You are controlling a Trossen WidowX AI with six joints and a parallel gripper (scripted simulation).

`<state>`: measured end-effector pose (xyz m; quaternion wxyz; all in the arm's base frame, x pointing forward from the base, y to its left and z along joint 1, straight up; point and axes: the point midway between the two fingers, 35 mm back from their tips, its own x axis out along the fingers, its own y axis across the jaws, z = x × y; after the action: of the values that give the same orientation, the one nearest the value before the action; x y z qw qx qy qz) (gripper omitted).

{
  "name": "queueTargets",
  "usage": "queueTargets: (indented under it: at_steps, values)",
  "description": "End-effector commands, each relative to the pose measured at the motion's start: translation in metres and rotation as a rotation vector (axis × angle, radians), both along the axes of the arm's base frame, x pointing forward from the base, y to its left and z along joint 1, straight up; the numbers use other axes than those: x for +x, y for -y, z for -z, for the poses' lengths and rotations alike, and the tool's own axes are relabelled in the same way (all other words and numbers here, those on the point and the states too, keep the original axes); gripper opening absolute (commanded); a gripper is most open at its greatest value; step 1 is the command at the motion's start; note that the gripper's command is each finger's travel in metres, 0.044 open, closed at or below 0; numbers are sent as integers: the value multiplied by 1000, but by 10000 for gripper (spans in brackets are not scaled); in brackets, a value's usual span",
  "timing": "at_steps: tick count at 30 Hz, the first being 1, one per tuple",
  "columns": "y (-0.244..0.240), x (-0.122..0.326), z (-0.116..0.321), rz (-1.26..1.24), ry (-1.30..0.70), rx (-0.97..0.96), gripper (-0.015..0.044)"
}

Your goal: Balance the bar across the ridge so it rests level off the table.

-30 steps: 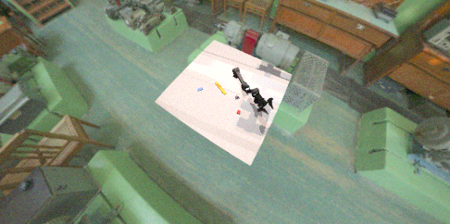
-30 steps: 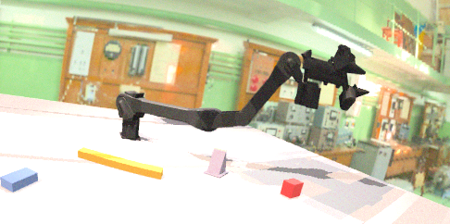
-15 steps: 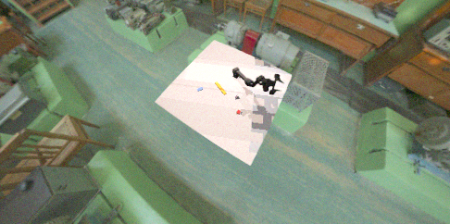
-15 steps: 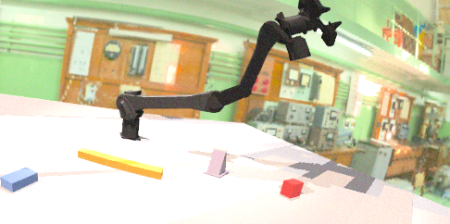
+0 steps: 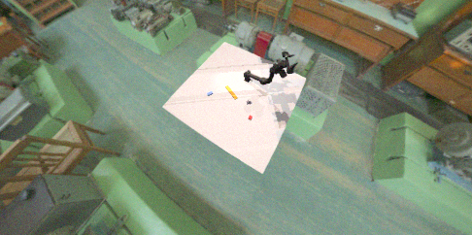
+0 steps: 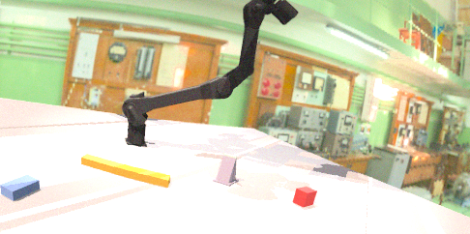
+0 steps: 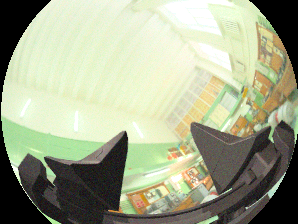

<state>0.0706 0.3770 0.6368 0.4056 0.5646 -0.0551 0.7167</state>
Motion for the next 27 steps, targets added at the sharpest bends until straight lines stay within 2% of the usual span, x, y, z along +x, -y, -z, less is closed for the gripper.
queueTargets:
  at_steps: [1,13,21,27]
  values:
    - [59,-34,-34,-83,13,171,315]
    - [228,-85,-77,-292,25,601,315]
    - [330,-90,-76,-408,17,857,315]
    - [411,-82,-58,-516,1,1075,315]
